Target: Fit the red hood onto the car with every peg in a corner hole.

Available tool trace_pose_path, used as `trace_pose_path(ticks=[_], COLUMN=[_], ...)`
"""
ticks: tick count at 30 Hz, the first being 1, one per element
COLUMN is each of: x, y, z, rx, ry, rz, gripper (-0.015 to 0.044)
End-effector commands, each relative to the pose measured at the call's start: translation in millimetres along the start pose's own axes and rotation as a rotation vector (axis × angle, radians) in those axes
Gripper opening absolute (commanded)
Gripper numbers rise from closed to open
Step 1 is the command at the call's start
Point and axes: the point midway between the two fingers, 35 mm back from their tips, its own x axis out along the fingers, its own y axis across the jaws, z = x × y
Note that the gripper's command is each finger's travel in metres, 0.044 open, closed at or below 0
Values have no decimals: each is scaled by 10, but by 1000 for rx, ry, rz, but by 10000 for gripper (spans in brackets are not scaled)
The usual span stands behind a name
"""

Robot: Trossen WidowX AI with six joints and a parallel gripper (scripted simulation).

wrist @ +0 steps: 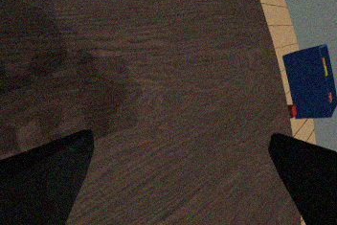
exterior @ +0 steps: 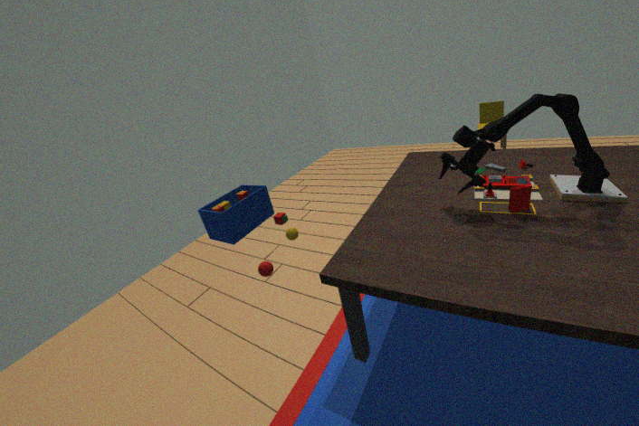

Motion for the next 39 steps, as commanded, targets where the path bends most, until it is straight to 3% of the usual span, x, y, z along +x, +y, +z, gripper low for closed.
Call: trace_pose_path(ticks=[1, 17, 30, 39], x=[-6, -801, -1708, -1758], y=[12, 1146, 1933, 1966], z=[6, 315, 216, 203], rx=[-13, -1245, -2235, -2283], ry=[1, -101, -505, -535], rz=[4, 399, 701, 714], gripper=[414, 0, 0, 0])
